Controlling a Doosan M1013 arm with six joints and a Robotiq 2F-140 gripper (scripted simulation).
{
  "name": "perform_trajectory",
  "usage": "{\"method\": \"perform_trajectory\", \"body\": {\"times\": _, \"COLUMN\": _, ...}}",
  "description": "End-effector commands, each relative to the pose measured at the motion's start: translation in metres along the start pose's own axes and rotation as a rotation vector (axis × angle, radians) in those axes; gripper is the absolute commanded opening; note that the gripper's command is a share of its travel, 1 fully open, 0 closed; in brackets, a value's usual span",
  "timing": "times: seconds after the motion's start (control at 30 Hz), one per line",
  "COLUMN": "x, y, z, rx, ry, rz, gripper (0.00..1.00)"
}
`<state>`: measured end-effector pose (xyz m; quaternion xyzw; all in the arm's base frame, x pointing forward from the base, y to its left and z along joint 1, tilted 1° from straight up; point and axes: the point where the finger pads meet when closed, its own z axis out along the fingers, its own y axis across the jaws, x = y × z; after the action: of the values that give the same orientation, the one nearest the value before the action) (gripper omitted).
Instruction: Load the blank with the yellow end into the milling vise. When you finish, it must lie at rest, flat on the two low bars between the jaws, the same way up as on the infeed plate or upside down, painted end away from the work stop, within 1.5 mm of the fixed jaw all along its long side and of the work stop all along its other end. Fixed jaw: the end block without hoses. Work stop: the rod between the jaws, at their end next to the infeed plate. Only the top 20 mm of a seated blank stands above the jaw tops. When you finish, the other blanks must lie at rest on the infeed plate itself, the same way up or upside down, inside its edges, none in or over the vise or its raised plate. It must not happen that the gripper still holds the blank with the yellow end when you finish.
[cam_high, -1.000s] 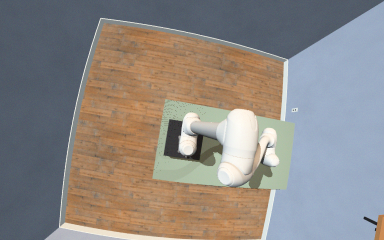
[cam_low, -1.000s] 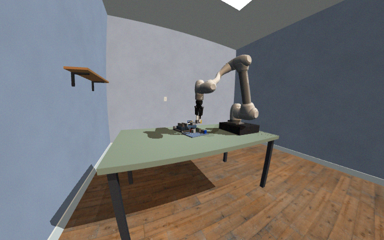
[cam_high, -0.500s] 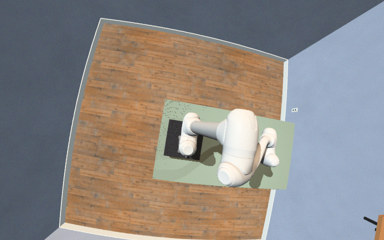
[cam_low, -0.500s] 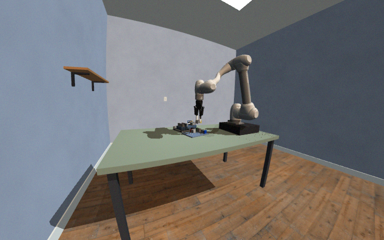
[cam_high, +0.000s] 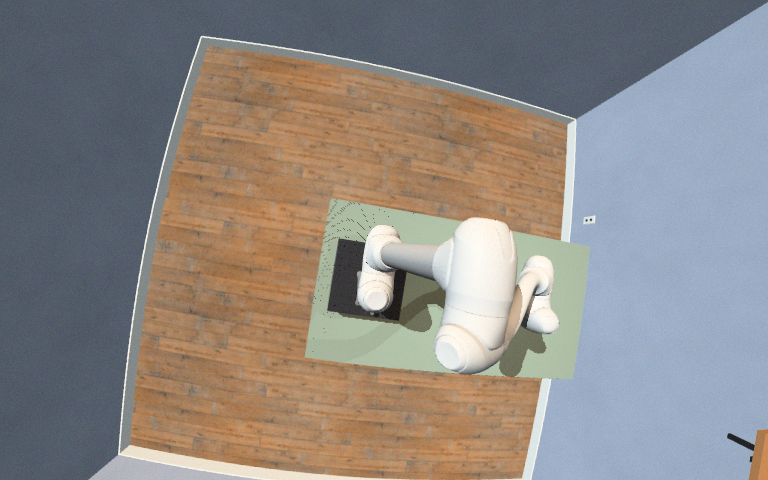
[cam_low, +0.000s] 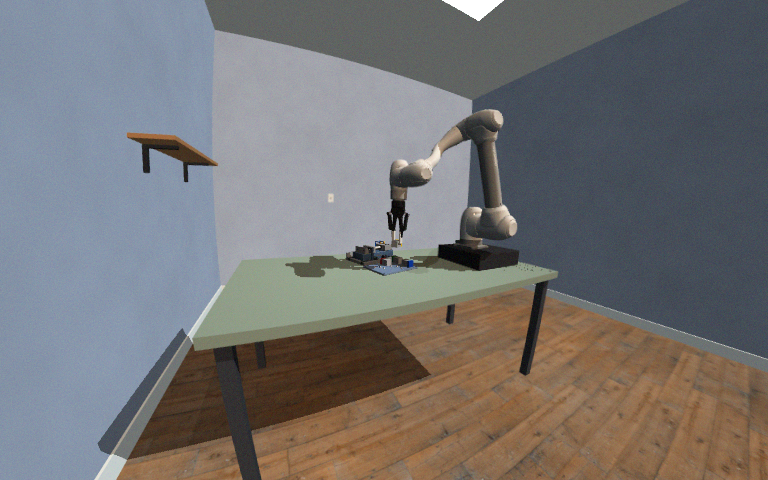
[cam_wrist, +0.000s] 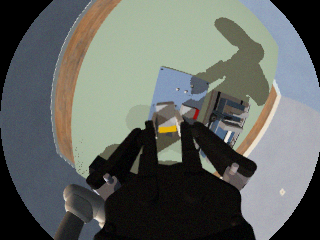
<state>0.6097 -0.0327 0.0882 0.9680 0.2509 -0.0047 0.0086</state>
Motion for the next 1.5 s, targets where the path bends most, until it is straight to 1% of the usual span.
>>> {"method": "perform_trajectory", "body": {"times": 0.0, "x": 0.0000, "y": 0.0000, "z": -0.0001, "rx": 0.001, "ry": 0.001, "rz": -0.032, "gripper": 0.00}}
{"method": "perform_trajectory", "body": {"times": 0.63, "x": 0.0000, "y": 0.0000, "z": -0.0001, "rx": 0.002, "ry": 0.001, "rz": -0.215, "gripper": 0.00}}
{"method": "perform_trajectory", "body": {"times": 1.1, "x": 0.0000, "y": 0.0000, "z": -0.0001, "rx": 0.002, "ry": 0.001, "rz": -0.430, "gripper": 0.00}}
{"method": "perform_trajectory", "body": {"times": 1.2, "x": 0.0000, "y": 0.0000, "z": -0.0001, "rx": 0.001, "ry": 0.001, "rz": -0.439, "gripper": 0.00}}
{"method": "perform_trajectory", "body": {"times": 1.47, "x": 0.0000, "y": 0.0000, "z": -0.0001, "rx": 0.001, "ry": 0.001, "rz": -0.562, "gripper": 0.00}}
